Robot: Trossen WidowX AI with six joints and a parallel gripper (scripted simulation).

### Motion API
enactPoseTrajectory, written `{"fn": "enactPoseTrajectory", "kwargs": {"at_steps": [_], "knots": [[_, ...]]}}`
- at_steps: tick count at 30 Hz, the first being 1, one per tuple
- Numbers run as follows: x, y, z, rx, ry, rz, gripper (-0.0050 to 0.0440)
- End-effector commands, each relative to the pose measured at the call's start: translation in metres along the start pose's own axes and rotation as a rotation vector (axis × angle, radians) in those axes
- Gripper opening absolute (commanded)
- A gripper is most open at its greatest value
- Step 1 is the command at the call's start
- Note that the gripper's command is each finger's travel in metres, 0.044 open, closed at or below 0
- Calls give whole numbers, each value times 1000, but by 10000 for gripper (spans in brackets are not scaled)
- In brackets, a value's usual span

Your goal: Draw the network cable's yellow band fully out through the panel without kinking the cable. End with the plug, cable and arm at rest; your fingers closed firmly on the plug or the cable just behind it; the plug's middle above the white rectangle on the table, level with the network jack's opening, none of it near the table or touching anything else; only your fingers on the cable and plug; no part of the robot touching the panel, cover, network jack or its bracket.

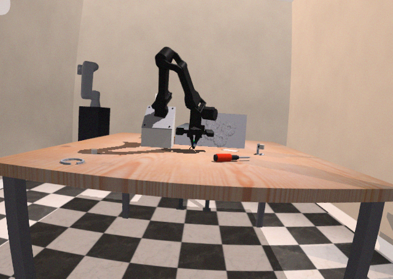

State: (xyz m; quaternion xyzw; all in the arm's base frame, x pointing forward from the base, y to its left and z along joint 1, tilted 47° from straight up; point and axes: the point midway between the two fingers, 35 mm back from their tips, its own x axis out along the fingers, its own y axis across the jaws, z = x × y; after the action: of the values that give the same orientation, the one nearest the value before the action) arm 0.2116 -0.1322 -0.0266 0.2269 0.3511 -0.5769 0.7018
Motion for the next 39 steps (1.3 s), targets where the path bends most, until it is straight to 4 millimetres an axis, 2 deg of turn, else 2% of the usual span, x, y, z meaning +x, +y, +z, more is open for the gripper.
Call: {"fn": "enactPoseTrajectory", "kwargs": {"at_steps": [1,24,25,27,30,39], "knots": [[-8,10,52,95,-117,17,-50],[-14,3,103,95,-121,17,-50],[-10,-1,81,49,-78,8,-50],[-10,-1,81,49,-78,8,-50],[-6,9,50,-28,-10,37,-50],[-11,59,48,-139,-60,170,-50]]}}
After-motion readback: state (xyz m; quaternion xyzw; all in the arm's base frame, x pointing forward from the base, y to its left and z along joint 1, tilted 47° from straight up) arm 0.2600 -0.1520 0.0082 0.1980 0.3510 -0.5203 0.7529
